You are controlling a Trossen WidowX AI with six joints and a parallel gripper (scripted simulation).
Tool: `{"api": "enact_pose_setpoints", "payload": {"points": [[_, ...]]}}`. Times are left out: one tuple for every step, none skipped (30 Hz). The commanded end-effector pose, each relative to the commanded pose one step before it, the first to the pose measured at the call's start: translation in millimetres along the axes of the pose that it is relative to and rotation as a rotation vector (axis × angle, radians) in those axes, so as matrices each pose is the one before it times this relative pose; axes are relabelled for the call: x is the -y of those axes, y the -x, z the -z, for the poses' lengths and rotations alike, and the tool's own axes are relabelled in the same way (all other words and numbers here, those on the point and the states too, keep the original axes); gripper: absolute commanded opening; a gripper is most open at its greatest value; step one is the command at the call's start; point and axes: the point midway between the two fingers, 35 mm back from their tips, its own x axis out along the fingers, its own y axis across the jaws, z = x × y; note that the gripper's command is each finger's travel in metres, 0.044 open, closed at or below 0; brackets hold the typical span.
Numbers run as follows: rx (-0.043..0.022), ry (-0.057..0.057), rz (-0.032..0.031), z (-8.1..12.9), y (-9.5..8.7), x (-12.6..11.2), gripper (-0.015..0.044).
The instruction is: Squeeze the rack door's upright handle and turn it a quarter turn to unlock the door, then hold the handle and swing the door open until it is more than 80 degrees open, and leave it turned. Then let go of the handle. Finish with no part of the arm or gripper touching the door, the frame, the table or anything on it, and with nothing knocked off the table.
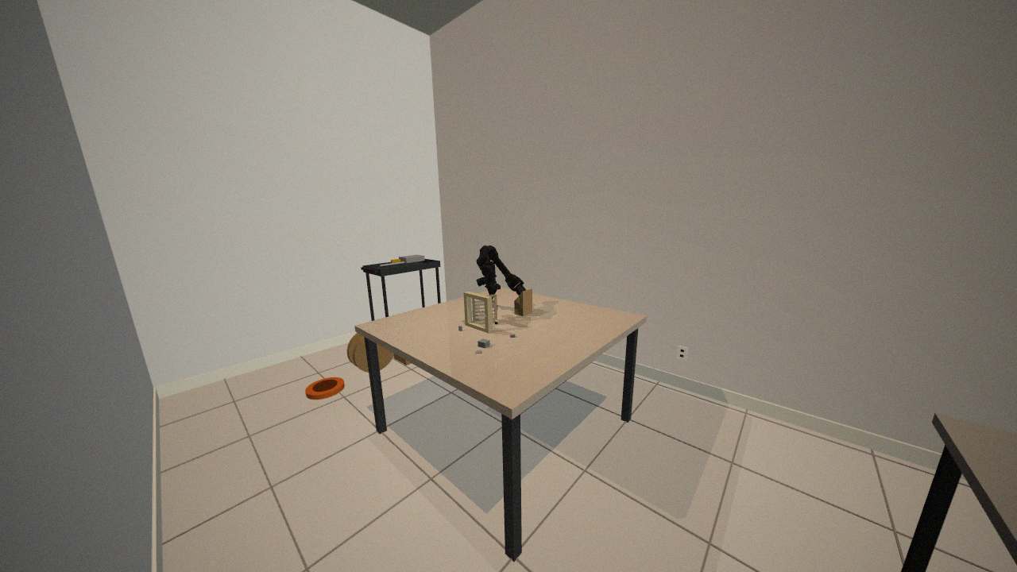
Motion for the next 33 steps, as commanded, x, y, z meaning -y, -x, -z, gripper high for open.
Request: {"api": "enact_pose_setpoints", "payload": {"points": [[0.00645,0.0747,0.00076,-2.88,0.46,9.44,0.0009],[0.00003,0.0151,0.00013,-0.44,0.00,2.02,0.0009],[0.00002,0.0150,0.00007,-0.53,0.00,1.99,0.0009],[0.00002,0.0150,0.00010,-0.48,0.00,2.01,0.0009],[0.00003,0.0150,0.00013,-0.44,0.00,2.02,0.0009],[0.00003,0.0149,0.00004,-0.53,0.00,1.98,0.0009],[0.00003,0.0149,0.00007,-0.48,0.00,2.00,0.0009],[0.00003,0.0150,0.00013,-0.44,0.00,2.01,0.0009],[0.00002,0.0130,0.00006,-0.47,0.00,1.73,0.0009],[0.00002,0.0130,0.00008,-0.43,0.00,1.74,0.0009],[0.00002,0.0130,0.00011,-0.39,0.00,1.75,0.0009],[0.00002,0.0131,0.00005,-0.45,0.00,1.74,0.0009],[0.00002,0.0134,0.00008,-0.43,0.00,1.79,0.0009],[0.00003,0.0134,0.00010,-0.39,0.00,1.80,0.0009],[0.00003,0.0132,0.00005,-0.45,0.00,1.75,0.0009],[0.00003,0.0133,0.00007,-0.42,0.00,1.78,0.0009],[0.00003,0.0133,0.00010,-0.38,0.00,1.79,0.0009],[0.00003,0.0131,0.00005,-0.46,0.01,1.74,0.0009],[0.00003,0.0133,0.00008,-0.42,0.00,1.77,0.0009],[0.00003,0.0133,0.00011,-0.39,0.00,1.79,0.0009],[0.00003,0.0131,0.00005,-0.45,0.01,1.74,0.0009],[0.00003,0.0132,0.00008,-0.42,0.01,1.77,0.0009],[0.00003,0.0132,0.00011,-0.38,0.01,1.78,0.0009],[0.00004,0.0130,0.00005,-0.45,0.01,1.73,0.0009],[0.00004,0.0131,0.00008,-0.42,0.01,1.76,0.0009],[0.00003,0.0131,0.00011,-0.38,0.01,1.77,0.0009],[0.00004,0.0130,0.00005,-0.46,0.01,1.73,0.0009],[0.00004,0.0131,0.00008,-0.42,0.01,1.76,0.0009],[0.00004,0.0131,0.00011,-0.39,0.01,1.77,0.0009],[0.00004,0.0130,0.00005,-0.46,0.01,1.73,0.0009],[0.00004,0.0130,0.00008,-0.42,0.01,1.75,0.0009],[0.00004,0.0130,0.00011,-0.39,0.01,1.77,0.0009],[0.00005,0.0130,0.00005,-0.46,0.01,1.73,0.0009]]}}
